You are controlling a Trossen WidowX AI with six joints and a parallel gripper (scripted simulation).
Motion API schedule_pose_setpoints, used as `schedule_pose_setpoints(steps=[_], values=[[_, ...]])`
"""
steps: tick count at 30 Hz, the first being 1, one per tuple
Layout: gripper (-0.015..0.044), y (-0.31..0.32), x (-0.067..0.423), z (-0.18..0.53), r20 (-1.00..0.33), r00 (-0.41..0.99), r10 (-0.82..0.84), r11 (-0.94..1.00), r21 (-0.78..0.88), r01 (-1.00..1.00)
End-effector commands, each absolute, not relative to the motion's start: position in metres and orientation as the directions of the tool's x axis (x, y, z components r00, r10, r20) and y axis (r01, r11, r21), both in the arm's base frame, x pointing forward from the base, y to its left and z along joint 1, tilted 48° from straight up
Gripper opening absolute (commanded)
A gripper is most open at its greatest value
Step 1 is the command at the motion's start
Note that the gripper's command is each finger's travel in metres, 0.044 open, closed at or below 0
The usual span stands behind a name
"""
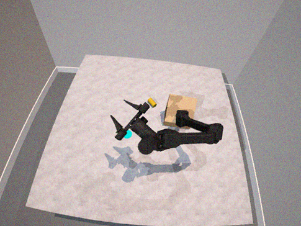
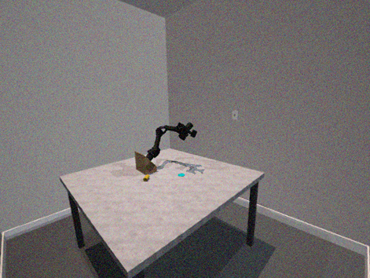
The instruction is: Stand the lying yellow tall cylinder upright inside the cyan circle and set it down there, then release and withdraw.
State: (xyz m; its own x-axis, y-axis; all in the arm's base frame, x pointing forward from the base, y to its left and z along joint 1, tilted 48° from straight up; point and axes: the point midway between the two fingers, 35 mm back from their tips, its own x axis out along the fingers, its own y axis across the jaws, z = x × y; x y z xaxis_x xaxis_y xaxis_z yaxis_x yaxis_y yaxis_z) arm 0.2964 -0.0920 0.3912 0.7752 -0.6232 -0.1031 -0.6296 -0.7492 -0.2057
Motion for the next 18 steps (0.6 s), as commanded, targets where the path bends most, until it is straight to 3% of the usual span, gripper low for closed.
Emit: schedule_pose_setpoints(steps=[1, 4, 18], values=[[0.0374, -0.092, 0.297, 0.39, -0.105, 0.775, -0.623, -0.748, -0.208, -0.63], [0.0309, -0.097, 0.303, 0.38, -0.14, 0.766, -0.627, -0.73, -0.236, -0.641], [0.0309, -0.147, 0.342, 0.267, -0.505, 0.621, -0.6, -0.404, -0.479, -0.779]])
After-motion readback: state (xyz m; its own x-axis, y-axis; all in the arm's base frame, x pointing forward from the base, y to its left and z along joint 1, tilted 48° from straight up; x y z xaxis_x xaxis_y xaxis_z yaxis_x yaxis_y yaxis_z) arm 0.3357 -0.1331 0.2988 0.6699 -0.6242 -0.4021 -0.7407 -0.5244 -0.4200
